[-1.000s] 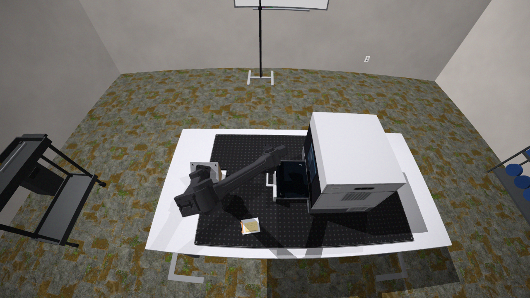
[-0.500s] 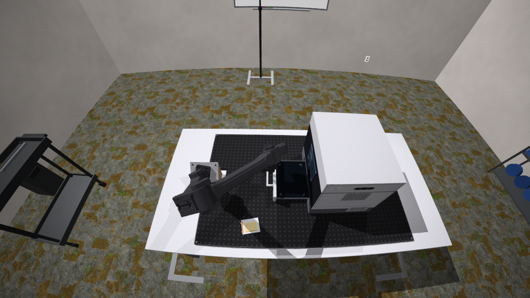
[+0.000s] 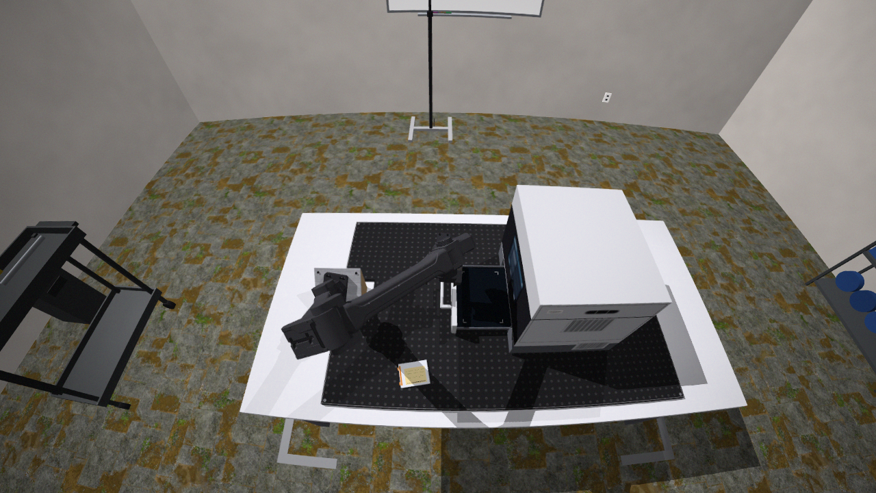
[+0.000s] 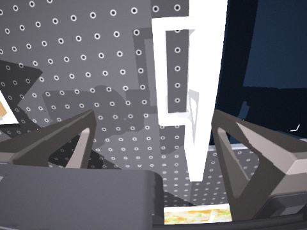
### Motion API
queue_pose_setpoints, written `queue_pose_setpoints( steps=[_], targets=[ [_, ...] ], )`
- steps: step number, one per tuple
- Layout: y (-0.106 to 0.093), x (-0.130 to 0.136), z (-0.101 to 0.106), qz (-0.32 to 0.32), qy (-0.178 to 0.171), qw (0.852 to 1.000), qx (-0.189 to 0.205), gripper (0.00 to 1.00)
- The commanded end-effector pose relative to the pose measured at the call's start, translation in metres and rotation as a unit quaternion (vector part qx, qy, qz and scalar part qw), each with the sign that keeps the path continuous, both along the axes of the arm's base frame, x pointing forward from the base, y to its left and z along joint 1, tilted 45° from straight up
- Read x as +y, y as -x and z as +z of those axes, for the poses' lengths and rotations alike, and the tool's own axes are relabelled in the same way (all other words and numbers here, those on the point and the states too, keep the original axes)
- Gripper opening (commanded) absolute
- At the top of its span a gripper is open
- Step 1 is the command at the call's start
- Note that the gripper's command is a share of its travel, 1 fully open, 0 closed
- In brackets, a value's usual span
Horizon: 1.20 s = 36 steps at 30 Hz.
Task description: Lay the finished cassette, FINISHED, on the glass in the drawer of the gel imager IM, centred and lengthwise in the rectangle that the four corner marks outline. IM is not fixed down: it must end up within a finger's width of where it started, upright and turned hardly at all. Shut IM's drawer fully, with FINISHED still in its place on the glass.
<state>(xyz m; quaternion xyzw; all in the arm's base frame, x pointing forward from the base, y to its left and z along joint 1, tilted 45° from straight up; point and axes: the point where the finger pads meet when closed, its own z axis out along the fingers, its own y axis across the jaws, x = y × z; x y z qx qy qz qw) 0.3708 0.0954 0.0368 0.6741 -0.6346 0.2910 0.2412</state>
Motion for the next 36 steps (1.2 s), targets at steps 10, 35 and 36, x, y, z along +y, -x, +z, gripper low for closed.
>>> queue_pose_setpoints(
  steps=[10,35,36],
  targets=[
    [0.019,0.047,0.055,-0.121,-0.036,0.980,-0.153,1.00],
    [0.032,0.049,0.064,-0.386,-0.058,0.835,-0.387,1.00],
    [0.032,0.049,0.064,-0.396,-0.059,0.826,-0.397,1.00]
  ],
)
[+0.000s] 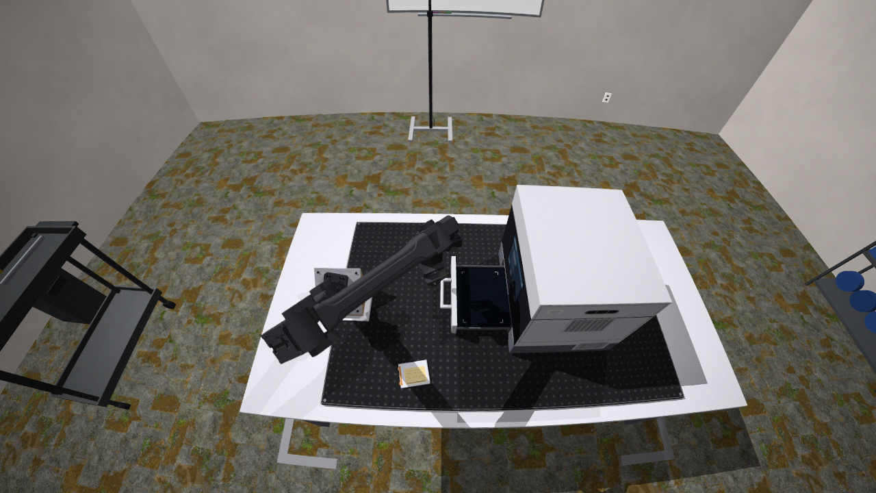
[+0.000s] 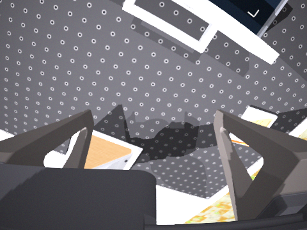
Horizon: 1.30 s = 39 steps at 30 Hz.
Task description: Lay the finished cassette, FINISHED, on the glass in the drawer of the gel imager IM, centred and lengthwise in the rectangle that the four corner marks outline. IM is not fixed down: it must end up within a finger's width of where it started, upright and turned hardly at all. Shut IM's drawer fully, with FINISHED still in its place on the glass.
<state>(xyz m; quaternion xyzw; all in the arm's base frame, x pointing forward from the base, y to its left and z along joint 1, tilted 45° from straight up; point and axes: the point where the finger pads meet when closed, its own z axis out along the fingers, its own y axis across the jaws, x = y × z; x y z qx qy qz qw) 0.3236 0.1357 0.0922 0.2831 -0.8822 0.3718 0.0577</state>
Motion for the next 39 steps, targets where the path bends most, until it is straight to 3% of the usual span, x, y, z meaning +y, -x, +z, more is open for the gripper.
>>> queue_pose_setpoints(
  steps=[1,4,12,23,31,39],
  targets=[
    [-0.016,0.008,0.009,-0.074,-0.012,0.994,-0.074,1.00],
    [-0.016,0.008,0.009,-0.086,-0.014,0.993,-0.085,1.00],
    [-0.016,0.008,0.009,-0.180,-0.029,0.968,-0.175,1.00],
    [-0.008,0.007,0.006,-0.173,-0.030,0.969,-0.172,1.00],
    [-0.019,-0.038,0.019,-0.162,-0.045,0.974,-0.151,1.00],
    [-0.026,-0.063,0.028,-0.154,-0.054,0.977,-0.139,1.00]
  ],
)
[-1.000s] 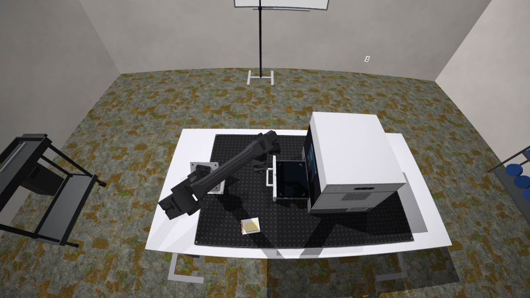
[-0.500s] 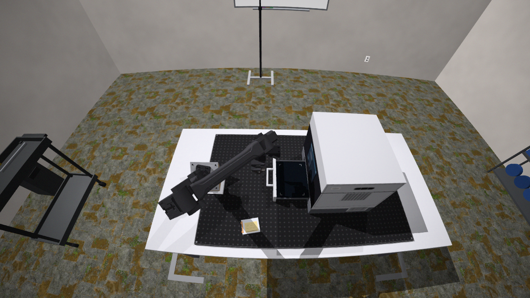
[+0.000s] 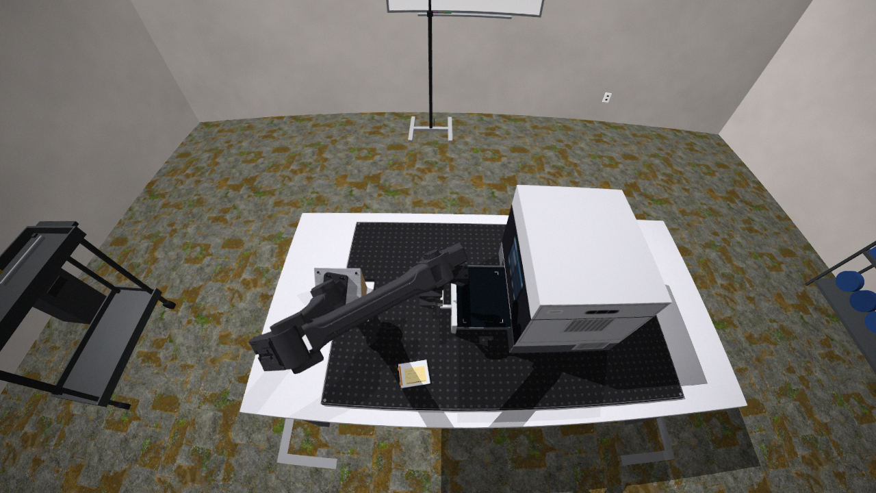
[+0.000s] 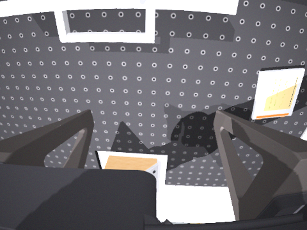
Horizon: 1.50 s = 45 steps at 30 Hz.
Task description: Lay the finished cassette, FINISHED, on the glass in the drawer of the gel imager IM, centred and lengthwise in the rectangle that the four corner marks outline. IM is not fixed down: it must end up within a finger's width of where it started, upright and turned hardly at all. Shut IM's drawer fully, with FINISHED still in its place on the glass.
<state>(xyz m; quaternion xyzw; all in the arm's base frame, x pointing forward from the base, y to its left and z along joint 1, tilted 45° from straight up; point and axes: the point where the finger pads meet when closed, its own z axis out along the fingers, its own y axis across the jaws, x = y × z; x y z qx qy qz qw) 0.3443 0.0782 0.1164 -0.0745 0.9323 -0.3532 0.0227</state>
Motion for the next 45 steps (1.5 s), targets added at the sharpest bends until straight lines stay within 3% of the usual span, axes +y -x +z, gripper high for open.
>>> queue_pose_setpoints(
  steps=[1,24,40,45],
  targets=[
    [-0.006,-0.010,0.006,0.018,-0.005,1.000,0.004,1.00],
    [-0.012,-0.108,0.041,0.038,-0.004,0.999,0.017,1.00],
    [0.001,-0.171,0.064,0.050,0.010,0.998,0.027,1.00],
    [0.010,-0.194,0.073,0.055,0.030,0.997,0.036,1.00]
  ],
)
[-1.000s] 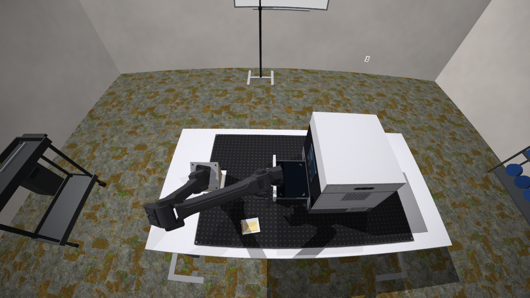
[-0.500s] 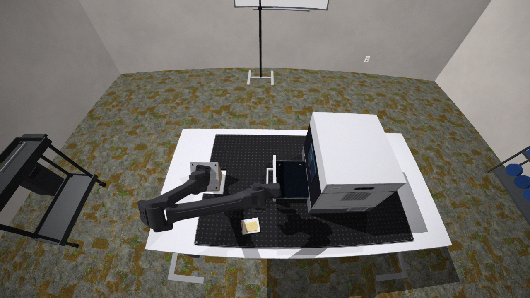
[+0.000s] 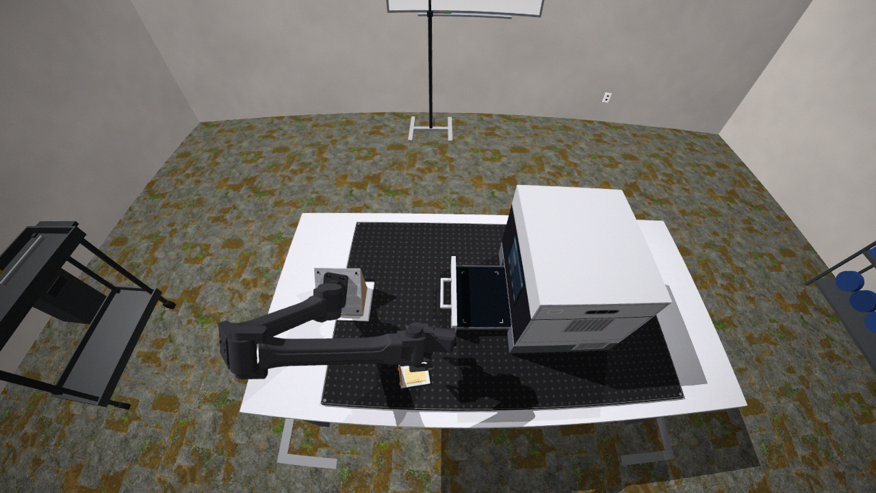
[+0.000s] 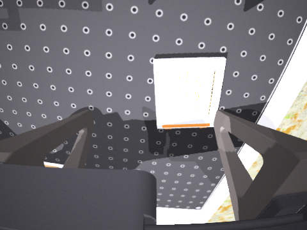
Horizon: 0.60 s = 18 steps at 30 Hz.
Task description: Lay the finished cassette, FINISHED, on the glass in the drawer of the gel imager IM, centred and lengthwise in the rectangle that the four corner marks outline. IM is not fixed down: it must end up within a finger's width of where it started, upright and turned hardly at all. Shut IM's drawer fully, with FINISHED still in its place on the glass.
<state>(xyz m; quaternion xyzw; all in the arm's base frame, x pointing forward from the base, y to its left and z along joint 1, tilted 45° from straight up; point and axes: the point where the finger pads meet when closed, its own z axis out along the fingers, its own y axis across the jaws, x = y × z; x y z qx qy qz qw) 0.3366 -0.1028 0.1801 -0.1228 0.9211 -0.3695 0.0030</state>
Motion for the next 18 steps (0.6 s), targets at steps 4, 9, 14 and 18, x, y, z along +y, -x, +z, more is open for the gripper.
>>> queue_pose_setpoints(
  steps=[4,9,14,18],
  targets=[
    [0.007,-0.025,0.014,0.017,0.005,1.000,0.002,1.00],
    [0.016,-0.041,0.021,0.018,0.016,1.000,0.008,1.00],
    [0.015,-0.049,0.031,0.018,0.017,1.000,0.000,1.00],
    [0.012,-0.045,0.029,0.022,0.017,1.000,0.006,1.00]
  ],
)
